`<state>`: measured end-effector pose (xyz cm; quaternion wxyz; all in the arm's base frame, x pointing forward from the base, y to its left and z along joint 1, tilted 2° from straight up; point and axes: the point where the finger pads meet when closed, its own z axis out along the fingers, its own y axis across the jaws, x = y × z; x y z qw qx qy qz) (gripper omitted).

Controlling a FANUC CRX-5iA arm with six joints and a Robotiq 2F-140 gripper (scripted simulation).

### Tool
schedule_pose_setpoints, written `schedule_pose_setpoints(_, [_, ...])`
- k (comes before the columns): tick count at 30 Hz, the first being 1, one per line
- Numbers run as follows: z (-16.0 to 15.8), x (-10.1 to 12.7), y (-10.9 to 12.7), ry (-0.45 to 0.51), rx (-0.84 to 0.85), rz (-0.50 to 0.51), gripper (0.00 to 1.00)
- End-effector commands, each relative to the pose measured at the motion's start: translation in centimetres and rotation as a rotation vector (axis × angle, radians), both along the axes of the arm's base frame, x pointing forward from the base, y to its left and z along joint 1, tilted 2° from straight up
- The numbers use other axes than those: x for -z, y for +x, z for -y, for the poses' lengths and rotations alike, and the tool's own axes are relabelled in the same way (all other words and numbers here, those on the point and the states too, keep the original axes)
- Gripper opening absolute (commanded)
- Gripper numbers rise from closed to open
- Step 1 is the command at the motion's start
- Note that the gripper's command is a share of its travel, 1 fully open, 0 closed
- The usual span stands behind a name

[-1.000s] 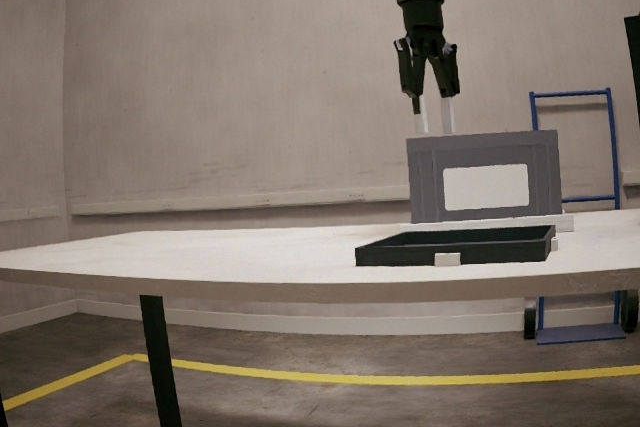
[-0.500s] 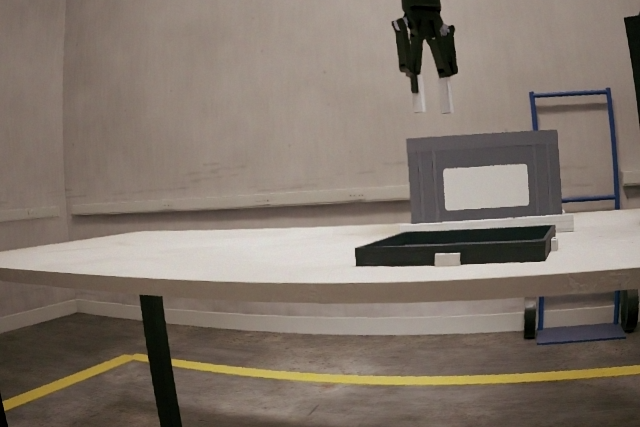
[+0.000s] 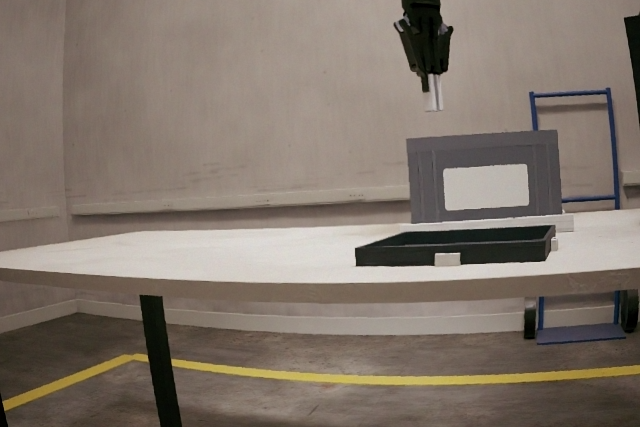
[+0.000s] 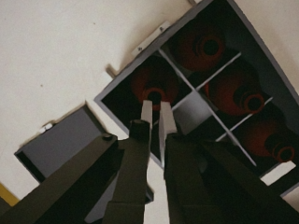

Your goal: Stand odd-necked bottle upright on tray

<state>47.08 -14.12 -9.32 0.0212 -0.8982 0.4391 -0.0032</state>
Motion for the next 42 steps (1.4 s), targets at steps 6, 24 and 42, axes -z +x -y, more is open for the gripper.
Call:
schedule_pose_setpoints(6, [0.0,-0.1,0.1,-0.001,0.000,0.002,0.10])
schedule_pose_setpoints(24, [0.0,-0.1,0.1,-0.001,0.000,0.002,0.10])
schedule_pose_setpoints(42, [4.9,0.2,-12.8,-0.001,0.000,0.001,0.10])
